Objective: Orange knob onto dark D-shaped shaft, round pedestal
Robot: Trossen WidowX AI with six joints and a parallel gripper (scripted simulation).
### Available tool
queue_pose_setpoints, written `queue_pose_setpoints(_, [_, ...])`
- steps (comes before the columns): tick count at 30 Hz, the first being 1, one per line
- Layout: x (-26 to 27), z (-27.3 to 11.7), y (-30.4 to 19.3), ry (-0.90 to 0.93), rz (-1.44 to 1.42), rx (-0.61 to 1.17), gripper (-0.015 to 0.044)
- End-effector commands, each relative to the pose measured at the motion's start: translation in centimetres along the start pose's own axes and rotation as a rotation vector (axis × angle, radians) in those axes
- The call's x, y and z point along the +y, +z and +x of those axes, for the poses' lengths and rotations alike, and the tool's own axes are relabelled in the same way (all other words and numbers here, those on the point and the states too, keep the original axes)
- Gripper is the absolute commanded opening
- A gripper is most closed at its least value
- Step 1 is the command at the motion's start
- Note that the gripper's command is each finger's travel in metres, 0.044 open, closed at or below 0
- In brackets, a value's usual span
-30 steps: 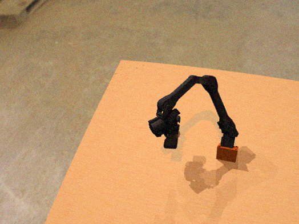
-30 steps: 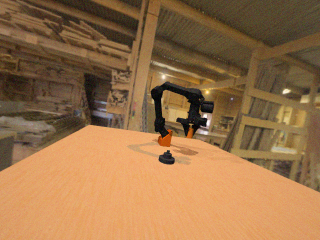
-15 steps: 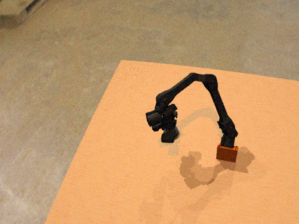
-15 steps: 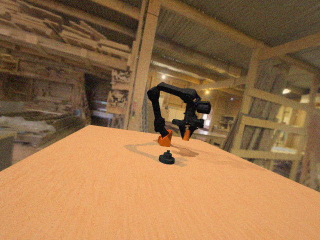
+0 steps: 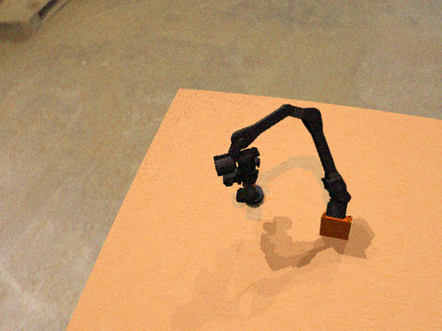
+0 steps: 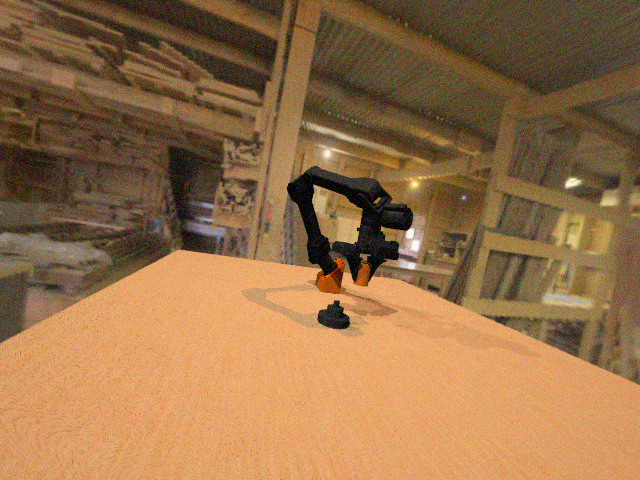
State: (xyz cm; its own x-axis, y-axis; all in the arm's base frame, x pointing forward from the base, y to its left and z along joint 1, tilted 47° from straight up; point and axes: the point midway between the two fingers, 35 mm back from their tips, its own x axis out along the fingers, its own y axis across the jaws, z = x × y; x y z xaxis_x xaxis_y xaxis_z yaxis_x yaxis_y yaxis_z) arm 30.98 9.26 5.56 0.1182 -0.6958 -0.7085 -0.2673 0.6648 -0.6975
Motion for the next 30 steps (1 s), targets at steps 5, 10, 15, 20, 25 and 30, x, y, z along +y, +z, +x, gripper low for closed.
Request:
queue_pose_setpoints(5, [-2.2, 0.4, 0.6, -0.008, 0.003, -0.01, 0.0])
queue_pose_setpoints(10, [-3.7, 0.9, 0.8, -0.014, 0.005, -0.008, 0.0])
queue_pose_setpoints(15, [-5.3, 1.3, 0.9, -0.022, 0.007, -0.005, 0.0])
queue_pose_setpoints(20, [-6.8, 1.8, 0.9, -0.03, 0.009, -0.002, 0.0])
queue_pose_setpoints(25, [-7.0, 2.2, 0.9, -0.031, 0.009, -0.001, 0.0])
queue_pose_setpoints(30, [-7.0, 3.4, 0.9, -0.032, 0.009, -0.001, 0.0])
